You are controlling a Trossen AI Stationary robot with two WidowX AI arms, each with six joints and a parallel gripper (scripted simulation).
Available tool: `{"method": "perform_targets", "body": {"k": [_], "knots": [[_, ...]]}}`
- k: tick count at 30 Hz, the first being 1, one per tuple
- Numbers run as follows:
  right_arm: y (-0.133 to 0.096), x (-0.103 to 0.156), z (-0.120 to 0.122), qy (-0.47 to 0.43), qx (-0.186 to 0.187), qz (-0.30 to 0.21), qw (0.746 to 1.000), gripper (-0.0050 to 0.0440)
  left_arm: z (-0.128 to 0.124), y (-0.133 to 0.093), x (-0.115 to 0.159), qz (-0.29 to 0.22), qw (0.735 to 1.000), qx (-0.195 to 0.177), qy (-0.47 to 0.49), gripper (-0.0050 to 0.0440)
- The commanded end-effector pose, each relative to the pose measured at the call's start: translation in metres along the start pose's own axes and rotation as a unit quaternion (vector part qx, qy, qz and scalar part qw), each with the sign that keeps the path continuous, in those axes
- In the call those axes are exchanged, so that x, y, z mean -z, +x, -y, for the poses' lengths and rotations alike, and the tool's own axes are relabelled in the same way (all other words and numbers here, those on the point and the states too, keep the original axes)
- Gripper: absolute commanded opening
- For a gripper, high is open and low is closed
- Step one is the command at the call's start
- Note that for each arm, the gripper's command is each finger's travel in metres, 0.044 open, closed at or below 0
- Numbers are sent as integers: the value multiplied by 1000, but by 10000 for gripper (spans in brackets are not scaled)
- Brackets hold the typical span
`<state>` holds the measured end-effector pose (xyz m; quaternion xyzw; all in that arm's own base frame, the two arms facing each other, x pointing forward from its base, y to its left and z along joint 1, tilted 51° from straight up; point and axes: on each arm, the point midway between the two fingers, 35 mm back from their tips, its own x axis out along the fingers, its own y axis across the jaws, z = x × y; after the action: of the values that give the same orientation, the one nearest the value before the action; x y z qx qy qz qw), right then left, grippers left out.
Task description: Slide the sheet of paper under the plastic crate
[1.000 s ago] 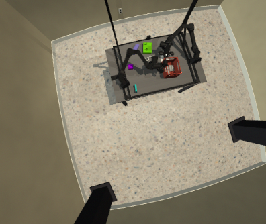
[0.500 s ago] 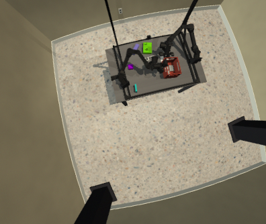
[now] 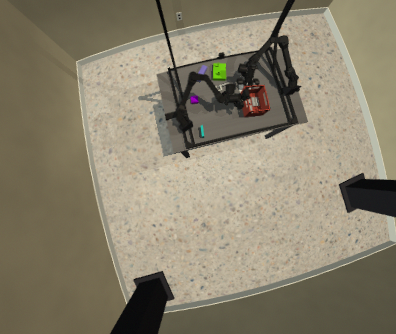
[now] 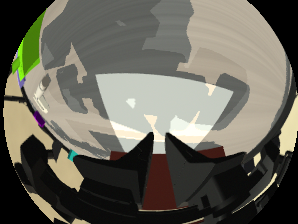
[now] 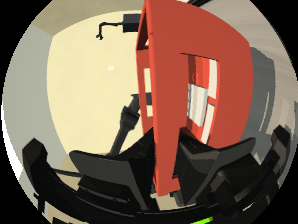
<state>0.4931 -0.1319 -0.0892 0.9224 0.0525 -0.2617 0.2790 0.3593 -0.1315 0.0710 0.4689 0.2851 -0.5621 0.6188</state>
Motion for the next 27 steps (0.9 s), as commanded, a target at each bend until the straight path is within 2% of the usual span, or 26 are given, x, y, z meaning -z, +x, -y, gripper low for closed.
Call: {"method": "perform_targets", "body": {"k": [1,12,16,19,27], "knots": [[-6,5,-44,0,-56,-5,998,0,3,5,-2,3,1000,11,0,60],[-6,5,-44,0,-56,-5,998,0,1,-8,5,3,1000,11,0,60],[-6,5,-44,0,-56,-5,998,0,1,-25,13,4,1000,11,0,60],[-6,5,-44,0,-56,-5,998,0,1,-28,14,4,1000,11,0,60],[-6,5,-44,0,-56,-5,998,0,-2,-37,-6,-7,1000,24,7,60]]}}
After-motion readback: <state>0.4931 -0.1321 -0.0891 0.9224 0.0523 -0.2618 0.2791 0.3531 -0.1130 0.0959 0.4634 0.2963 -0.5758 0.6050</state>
